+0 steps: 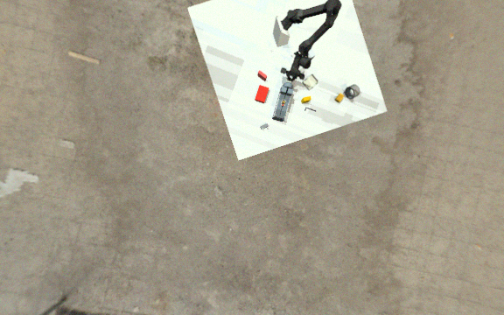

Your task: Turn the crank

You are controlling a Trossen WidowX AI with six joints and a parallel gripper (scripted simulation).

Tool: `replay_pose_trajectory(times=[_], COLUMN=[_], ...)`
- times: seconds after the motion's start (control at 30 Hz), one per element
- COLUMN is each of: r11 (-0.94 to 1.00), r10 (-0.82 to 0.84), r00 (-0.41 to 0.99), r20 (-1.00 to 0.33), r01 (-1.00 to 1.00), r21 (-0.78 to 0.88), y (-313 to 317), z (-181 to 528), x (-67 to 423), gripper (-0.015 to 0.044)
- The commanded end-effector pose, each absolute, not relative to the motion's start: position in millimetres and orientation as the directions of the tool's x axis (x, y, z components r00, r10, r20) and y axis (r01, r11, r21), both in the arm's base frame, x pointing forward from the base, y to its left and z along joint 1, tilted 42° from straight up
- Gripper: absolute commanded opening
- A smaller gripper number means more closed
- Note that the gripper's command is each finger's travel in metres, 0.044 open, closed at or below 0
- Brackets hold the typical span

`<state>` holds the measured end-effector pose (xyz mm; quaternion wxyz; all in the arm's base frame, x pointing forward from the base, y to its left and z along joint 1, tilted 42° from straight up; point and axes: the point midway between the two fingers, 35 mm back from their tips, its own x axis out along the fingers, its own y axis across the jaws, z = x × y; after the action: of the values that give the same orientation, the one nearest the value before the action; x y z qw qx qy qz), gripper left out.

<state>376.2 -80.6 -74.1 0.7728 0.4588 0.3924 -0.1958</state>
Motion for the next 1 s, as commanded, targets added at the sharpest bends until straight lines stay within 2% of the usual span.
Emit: replay_pose_trajectory(times=[0.0, 0.97], r11=[0.506, 0.506], r10=[0.068, 0.068], r00=[0.631, 0.631], r20=[-0.773, -0.773], r01=[0.646, 0.646], r21=[0.571, 0.571], y=[-77.2, -76.8], z=[-67.4, -64.5], x=[381.8, 383.2], gripper=[0.0000, 0.0000])
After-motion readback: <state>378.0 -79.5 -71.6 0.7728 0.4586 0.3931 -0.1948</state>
